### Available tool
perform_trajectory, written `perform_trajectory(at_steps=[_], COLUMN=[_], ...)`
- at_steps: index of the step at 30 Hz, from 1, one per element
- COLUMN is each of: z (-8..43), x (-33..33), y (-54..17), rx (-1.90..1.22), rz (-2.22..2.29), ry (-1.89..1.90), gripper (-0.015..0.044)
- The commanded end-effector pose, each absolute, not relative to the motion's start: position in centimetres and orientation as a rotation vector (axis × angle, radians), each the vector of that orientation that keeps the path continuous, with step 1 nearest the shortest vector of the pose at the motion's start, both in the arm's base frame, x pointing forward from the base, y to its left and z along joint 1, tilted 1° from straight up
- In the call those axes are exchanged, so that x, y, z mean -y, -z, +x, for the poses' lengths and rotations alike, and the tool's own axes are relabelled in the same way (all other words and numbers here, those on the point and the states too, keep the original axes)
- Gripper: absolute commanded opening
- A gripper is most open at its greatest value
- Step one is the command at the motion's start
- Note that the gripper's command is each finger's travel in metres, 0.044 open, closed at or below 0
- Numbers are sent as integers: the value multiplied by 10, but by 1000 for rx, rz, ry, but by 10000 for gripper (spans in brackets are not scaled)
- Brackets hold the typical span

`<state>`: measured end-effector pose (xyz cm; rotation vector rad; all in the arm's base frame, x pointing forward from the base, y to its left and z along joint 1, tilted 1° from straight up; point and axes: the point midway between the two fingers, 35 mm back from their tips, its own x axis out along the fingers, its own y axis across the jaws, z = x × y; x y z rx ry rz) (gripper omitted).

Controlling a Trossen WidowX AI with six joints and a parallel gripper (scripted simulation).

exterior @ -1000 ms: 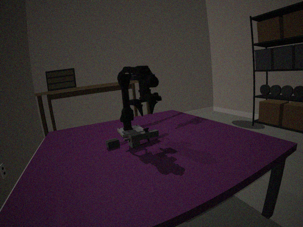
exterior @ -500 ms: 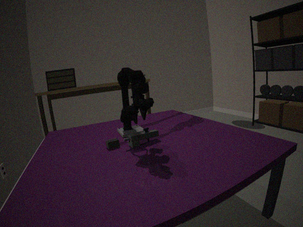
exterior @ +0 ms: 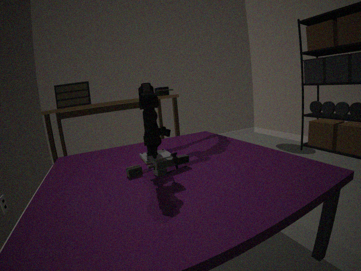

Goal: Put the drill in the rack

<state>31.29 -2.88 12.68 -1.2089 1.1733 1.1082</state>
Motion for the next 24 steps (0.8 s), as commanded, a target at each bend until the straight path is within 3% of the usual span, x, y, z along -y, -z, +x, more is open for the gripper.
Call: perform_trajectory(at_steps=[1, 24], z=[312, 312], x=[69, 68], y=[-94, -89], rx=[-1028, -1028], rz=[-1447, -1447], ry=[-1387, -1387], gripper=[440, 440])
